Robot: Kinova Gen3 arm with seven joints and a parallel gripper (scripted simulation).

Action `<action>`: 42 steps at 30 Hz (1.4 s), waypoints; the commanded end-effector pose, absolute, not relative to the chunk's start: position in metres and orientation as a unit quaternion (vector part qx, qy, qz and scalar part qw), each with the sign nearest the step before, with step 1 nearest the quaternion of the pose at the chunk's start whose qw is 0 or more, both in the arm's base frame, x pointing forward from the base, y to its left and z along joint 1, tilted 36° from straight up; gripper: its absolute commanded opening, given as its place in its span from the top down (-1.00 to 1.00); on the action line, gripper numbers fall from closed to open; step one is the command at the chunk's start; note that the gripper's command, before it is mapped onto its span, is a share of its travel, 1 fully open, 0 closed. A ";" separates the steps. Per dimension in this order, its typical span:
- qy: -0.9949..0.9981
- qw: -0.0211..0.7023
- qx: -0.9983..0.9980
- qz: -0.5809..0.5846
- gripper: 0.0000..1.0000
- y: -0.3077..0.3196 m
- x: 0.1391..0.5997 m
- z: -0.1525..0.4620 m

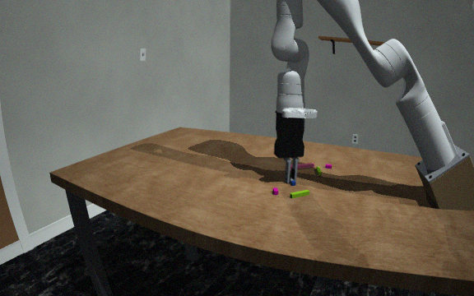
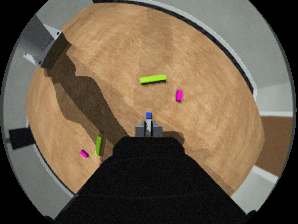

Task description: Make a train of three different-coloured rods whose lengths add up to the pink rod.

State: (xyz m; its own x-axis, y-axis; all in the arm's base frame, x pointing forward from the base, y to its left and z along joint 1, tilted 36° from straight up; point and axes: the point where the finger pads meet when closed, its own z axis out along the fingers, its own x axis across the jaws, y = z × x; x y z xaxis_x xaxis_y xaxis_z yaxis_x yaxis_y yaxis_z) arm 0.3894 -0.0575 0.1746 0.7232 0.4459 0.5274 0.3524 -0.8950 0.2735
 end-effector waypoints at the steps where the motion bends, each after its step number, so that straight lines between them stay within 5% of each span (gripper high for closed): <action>1: 0.216 0.077 0.925 0.303 0.28 -0.058 0.389 0.175; 10: 0.216 0.077 0.925 0.303 -0.07 -0.058 0.389 0.175; 42: 0.216 0.077 0.925 0.303 -0.07 -0.058 0.389 0.176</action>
State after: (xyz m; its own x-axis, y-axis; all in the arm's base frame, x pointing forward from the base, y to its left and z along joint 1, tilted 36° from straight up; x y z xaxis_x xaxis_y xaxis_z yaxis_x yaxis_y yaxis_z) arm 0.3890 -0.0548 0.1756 0.7202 0.4501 0.5278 0.3583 -0.8929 0.2726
